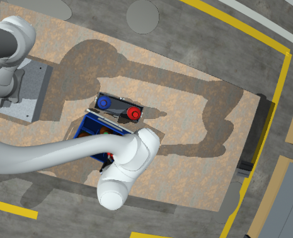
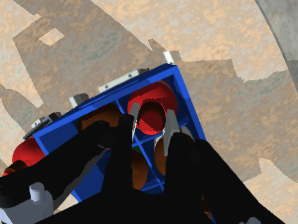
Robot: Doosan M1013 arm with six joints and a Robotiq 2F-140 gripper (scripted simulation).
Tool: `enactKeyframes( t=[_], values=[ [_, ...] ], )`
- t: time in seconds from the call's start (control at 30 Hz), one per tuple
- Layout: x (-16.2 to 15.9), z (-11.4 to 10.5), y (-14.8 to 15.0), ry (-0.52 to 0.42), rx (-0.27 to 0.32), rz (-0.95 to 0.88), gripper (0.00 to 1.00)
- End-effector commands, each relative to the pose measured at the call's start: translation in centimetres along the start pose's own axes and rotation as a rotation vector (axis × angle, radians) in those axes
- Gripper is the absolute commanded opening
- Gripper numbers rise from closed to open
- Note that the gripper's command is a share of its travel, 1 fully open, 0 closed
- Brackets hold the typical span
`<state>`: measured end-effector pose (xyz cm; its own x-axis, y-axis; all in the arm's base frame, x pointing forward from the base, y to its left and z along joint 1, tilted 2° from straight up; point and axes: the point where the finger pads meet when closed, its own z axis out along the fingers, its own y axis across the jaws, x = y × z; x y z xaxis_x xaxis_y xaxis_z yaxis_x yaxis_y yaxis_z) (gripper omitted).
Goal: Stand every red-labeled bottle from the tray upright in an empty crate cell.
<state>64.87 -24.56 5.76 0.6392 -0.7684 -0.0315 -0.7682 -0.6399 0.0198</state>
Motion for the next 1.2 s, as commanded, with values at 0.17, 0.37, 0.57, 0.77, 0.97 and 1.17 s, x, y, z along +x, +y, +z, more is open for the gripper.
enactKeyframes(
  t=[0.17,0.37,0.57,0.77,0.97,1.17],
  values=[
    [0.00,-0.01,0.00,0.000,0.000,0.000,0.00],
    [0.00,-0.01,0.00,0.000,0.000,0.000,0.00],
    [0.00,-0.01,0.00,0.000,0.000,0.000,0.00],
    [0.00,-0.01,0.00,0.000,0.000,0.000,0.00],
    [0.00,-0.01,0.00,0.000,0.000,0.000,0.38],
    [0.00,-0.01,0.00,0.000,0.000,0.000,0.38]
  ],
)
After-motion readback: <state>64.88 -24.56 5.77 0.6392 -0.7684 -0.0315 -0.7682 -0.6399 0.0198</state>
